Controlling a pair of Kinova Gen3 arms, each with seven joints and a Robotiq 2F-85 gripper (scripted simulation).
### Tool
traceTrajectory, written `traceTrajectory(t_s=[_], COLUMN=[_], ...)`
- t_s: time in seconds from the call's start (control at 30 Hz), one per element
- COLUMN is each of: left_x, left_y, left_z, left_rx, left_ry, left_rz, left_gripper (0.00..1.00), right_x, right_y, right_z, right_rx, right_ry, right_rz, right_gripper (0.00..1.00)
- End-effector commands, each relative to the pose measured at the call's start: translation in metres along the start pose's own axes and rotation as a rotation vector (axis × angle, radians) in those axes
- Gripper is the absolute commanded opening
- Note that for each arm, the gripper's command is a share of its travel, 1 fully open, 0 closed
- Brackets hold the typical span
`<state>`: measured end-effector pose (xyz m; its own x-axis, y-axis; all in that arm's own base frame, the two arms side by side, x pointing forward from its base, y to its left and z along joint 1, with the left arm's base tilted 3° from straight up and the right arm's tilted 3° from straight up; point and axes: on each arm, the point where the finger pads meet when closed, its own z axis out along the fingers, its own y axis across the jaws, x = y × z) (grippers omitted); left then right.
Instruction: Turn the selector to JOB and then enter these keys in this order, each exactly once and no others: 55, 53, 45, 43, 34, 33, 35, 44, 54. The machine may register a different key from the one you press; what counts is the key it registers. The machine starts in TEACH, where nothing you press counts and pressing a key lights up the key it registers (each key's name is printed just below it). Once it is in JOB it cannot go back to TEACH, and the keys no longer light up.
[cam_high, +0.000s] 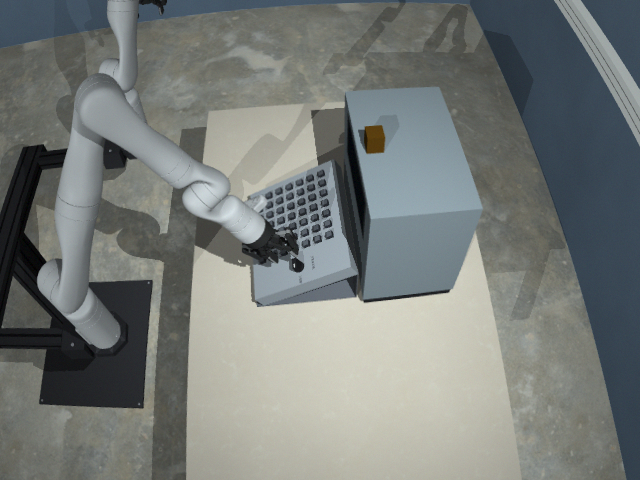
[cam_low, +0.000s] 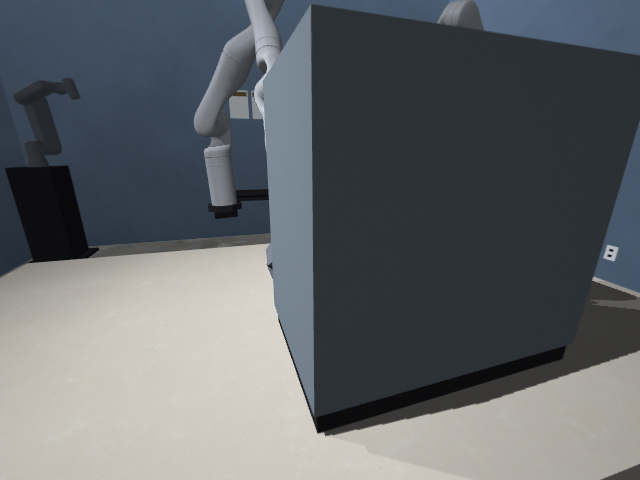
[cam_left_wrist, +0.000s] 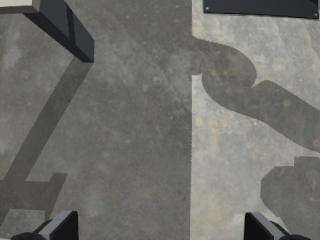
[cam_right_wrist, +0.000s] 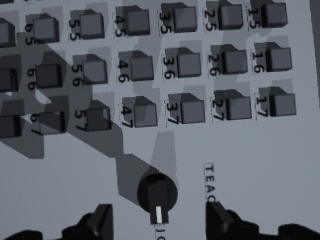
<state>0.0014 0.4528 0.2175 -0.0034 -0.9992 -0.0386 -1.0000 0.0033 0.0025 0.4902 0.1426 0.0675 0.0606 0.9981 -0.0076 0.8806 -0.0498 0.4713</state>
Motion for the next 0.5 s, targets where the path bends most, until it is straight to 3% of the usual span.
traceTrajectory(t_s=[0.0, 0.03, 0.07, 0.47], left_x=[-0.0004, -0.0004, -0.0004, -0.0004], left_y=[0.0001, 0.0001, 0.0001, 0.0001], left_z=[-0.0007, -0.0007, -0.0007, -0.0007], left_rx=[0.000, 0.000, 0.000, 0.000], left_ry=[-0.002, -0.002, -0.002, -0.002], left_rz=[0.000, 0.000, 0.000, 0.000], left_gripper=[1.000, 1.000, 1.000, 1.000], right_x=[0.0004, 0.0004, 0.0004, 0.0004], right_y=[0.0010, 0.0010, 0.0010, 0.0010], right_z=[-0.0011, -0.0011, -0.0011, -0.0011], right_rx=[0.011, 0.011, 0.011, 0.011], right_ry=[-0.006, -0.006, -0.006, -0.006], right_rz=[0.001, 0.001, 0.001, 0.001], right_gripper=[0.599, 0.599, 0.099, 0.099])
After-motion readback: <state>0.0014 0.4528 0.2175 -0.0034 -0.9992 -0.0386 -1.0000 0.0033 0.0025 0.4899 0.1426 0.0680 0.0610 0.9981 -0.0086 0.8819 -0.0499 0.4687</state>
